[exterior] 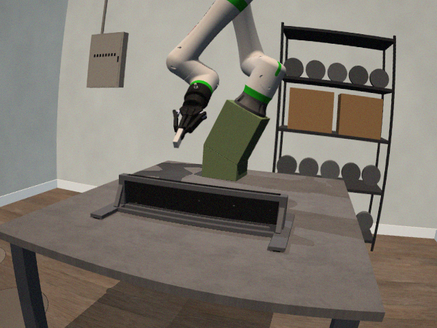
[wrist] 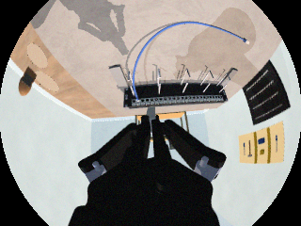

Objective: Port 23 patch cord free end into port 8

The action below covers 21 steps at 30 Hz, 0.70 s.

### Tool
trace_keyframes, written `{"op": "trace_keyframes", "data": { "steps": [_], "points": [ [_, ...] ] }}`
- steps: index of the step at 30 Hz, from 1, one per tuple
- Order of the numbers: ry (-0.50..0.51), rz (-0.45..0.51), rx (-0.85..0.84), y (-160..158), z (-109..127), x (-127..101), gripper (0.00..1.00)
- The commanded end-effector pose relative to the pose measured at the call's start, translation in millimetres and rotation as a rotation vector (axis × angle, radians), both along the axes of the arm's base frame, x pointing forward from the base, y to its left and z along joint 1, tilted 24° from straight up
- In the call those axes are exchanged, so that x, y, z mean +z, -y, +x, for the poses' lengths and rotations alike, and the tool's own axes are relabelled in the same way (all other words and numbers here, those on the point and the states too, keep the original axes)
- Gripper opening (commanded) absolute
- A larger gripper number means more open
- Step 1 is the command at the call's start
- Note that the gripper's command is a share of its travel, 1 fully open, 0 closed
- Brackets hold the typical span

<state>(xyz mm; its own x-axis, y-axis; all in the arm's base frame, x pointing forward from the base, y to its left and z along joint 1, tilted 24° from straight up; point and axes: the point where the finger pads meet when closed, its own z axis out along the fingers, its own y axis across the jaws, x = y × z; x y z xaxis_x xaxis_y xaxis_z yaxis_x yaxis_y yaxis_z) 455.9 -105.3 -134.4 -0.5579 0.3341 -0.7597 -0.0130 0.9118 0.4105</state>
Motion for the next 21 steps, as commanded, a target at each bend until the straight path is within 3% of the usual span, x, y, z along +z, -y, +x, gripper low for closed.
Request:
{"op": "trace_keyframes", "data": {
  "steps": [1,13,16,21],
  "points": [
    [-0.014,-0.001,0.062,-21,-2,0,0.0],
    [-0.113,-0.051,0.457,-136,-39,-4,0.0],
    [-0.122,-0.059,0.491,-144,-43,-4,0.0],
    [-0.172,-0.122,0.693,-185,-71,-6,0.0]
  ]
}}
